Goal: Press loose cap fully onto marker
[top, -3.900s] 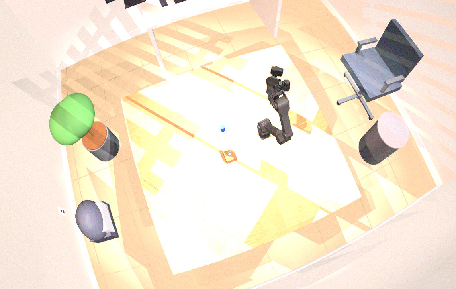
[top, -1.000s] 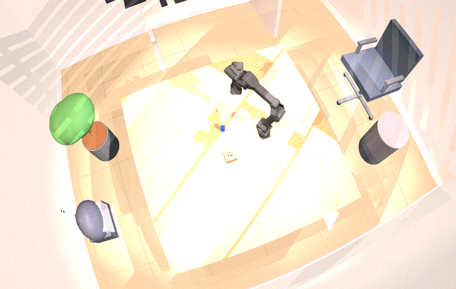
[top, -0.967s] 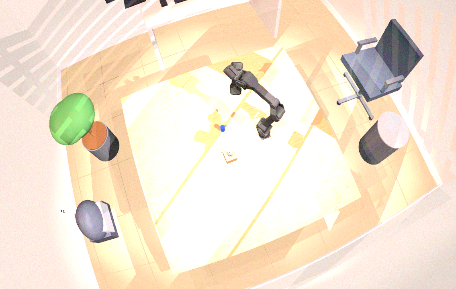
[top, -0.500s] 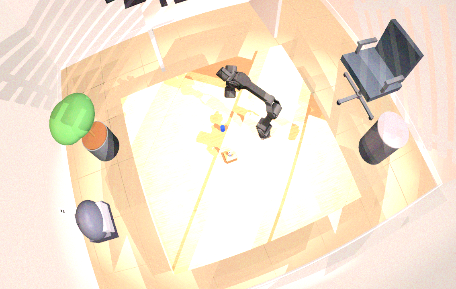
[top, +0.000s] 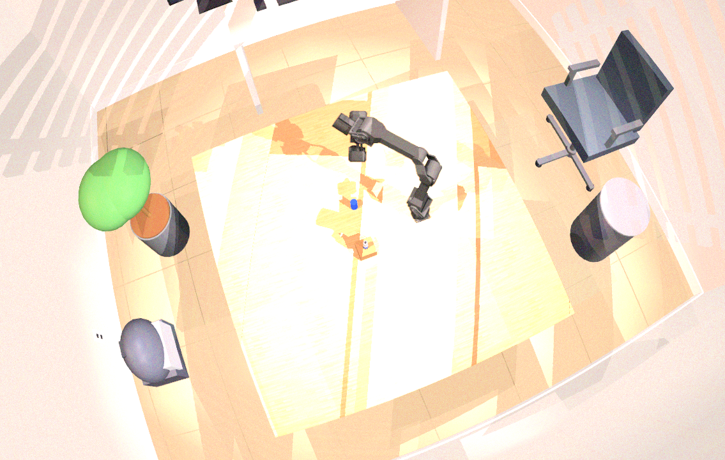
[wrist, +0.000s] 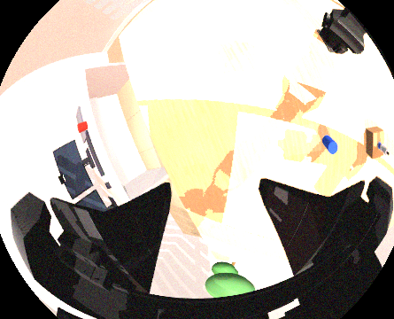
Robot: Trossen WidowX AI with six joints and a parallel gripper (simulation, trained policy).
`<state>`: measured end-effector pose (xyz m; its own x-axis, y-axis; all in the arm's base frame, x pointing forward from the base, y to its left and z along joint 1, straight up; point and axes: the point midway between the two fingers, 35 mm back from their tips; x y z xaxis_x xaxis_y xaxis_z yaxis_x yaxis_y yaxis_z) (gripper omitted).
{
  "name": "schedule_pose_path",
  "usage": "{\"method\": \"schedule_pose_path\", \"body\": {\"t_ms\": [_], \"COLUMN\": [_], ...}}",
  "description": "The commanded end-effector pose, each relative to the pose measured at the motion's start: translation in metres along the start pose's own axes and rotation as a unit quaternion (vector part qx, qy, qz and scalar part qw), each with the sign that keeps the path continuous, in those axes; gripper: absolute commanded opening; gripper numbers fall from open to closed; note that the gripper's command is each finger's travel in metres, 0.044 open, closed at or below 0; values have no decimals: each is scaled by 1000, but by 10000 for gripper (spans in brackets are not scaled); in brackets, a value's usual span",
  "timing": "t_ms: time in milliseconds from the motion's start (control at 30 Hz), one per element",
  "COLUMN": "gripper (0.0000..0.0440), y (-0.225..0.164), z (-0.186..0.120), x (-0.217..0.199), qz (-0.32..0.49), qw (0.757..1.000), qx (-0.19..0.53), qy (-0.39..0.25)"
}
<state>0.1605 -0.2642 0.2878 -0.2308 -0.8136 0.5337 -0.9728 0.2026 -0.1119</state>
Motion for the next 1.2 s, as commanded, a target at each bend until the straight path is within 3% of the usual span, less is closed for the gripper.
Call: {"method": "schedule_pose_path", "body": {"t_ms": [0,1167], "gripper": [324,323], "y": [-7,-53], "z": [9,64], "x": [-10,-88], "qz": [1,6], "qw": [1000,990], "qx": [-4,-50], "qy": [-17,-130]}}
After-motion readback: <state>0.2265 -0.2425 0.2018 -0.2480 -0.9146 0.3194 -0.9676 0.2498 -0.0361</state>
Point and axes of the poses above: the point midway between the two fingers, 35 mm back from their tips, its own z axis out along the fingers, its own x axis across the jaws, y = z × x, and after that the axes turned 7 degrees about -z, right-handed
